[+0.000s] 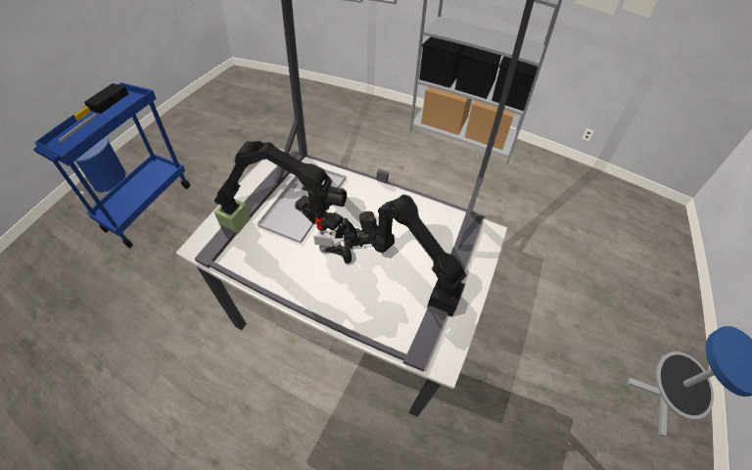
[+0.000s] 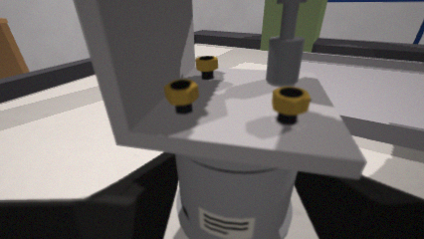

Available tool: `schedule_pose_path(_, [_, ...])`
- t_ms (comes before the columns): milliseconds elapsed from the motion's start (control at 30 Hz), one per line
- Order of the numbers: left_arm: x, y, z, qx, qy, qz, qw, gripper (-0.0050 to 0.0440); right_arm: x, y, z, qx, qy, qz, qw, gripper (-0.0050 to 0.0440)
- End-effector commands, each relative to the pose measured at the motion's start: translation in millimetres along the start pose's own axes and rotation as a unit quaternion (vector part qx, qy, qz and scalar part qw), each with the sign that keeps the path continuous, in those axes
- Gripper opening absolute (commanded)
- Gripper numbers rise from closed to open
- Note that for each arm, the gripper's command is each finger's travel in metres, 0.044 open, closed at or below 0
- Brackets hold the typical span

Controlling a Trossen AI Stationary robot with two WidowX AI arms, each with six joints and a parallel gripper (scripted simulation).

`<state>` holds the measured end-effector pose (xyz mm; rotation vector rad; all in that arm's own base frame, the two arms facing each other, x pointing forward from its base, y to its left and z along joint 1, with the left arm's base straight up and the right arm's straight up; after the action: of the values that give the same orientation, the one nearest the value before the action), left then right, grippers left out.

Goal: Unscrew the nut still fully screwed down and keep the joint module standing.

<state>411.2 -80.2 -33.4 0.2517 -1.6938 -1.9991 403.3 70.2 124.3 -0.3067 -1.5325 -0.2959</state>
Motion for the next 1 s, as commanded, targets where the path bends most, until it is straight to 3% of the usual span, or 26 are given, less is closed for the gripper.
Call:
schedule_pose_path(0, [-3.5,14.1,-1.1,0.013,0.002,-0.014,1.0,0.0245,19.5,1.2,-2.7,-0.096,-0.022,-0.017,0.995,0.025])
schedule_pose_path(200, [-3.5,14.1,-1.1,0.013,0.002,-0.014,1.0,0.0245,18.9,0.8,-2.0,-0.219,-0.022,-0.02,0.975,0.025])
schedule_pose_path(267, [-3.5,14.1,-1.1,0.013,0.002,-0.014,1.0,0.0245,18.9,0.8,-2.0,-0.219,-0.022,-0.02,0.975,0.025])
schedule_pose_path(533, [-3.5,14.1,-1.1,0.013,0.002,-0.014,1.0,0.0245,19.1,0.8,-2.2,-0.399,-0.016,-0.024,0.916,0.025])
schedule_pose_path(767, [-3.5,14.1,-1.1,0.013,0.002,-0.014,1.0,0.0245,19.3,0.6,-1.7,-0.527,-0.013,-0.027,0.849,0.025])
schedule_pose_path(833, [-3.5,14.1,-1.1,0.013,0.002,-0.014,1.0,0.0245,19.3,0.6,-1.7,-0.527,-0.013,-0.027,0.849,0.025])
schedule_pose_path(967, [-3.5,14.1,-1.1,0.013,0.002,-0.014,1.0,0.0245,19.5,0.3,-1.4,-0.616,-0.01,-0.028,0.787,0.025])
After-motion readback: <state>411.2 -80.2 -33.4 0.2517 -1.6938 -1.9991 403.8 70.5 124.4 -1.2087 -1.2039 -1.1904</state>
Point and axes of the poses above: on each arm, the point midway between the two fingers, 35 mm back from their tips, its own x axis back along the fingers, its own z axis across the jaws, y = z × x, the point moved 8 cm from there along x, back along the fingers, and after that the axes turned 12 degrees about -x, right-handed, at the moved point
